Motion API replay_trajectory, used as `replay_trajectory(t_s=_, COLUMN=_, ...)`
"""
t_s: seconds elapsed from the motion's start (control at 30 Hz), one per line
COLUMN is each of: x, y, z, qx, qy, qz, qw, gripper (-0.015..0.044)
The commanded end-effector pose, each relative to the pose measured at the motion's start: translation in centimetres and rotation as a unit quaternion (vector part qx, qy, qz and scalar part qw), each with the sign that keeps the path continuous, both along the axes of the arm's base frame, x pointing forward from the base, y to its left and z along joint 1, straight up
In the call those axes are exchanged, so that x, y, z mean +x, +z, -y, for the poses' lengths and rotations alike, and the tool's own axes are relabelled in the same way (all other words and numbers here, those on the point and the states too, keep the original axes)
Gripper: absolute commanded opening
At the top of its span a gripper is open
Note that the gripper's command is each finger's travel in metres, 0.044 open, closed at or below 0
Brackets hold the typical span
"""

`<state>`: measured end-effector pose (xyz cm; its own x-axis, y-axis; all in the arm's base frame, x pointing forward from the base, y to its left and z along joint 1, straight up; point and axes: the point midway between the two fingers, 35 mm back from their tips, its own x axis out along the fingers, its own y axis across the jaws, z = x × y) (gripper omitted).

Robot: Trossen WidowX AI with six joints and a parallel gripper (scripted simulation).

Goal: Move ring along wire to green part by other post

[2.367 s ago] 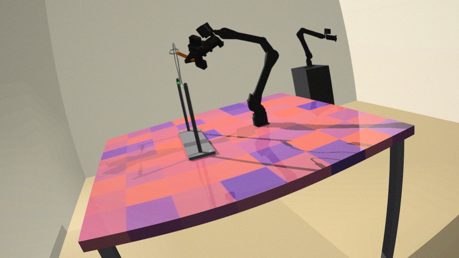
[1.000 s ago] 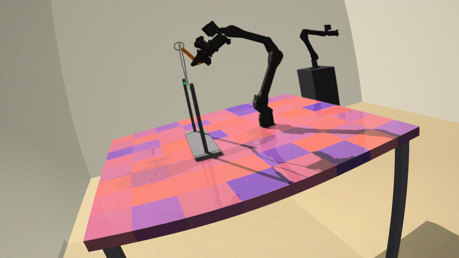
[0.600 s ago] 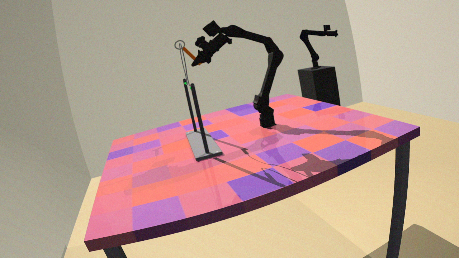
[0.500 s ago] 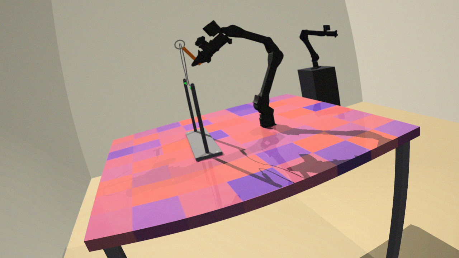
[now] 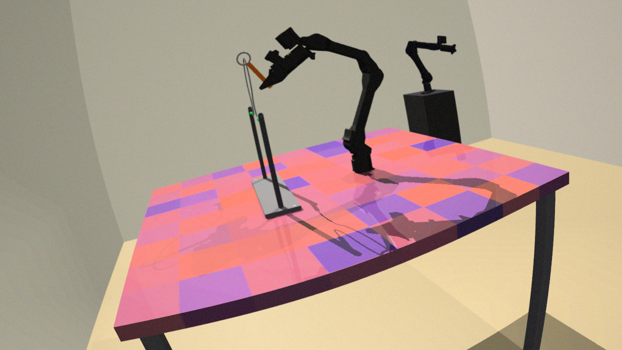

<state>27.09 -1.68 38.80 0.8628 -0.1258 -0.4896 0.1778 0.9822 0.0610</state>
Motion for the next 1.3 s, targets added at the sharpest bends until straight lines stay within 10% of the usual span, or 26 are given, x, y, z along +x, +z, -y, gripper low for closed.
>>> replay_trajectory(t_s=0.0, x=0.0, y=-0.1, z=0.1, qx=-0.026, qy=0.0, qz=-0.002, qw=1.0, gripper=-0.015)
replay_trajectory(t_s=1.27, x=-0.1, y=0.0, z=1.3, qx=-0.26, qy=-0.004, qz=-0.016, qw=0.965, gripper=-0.015)
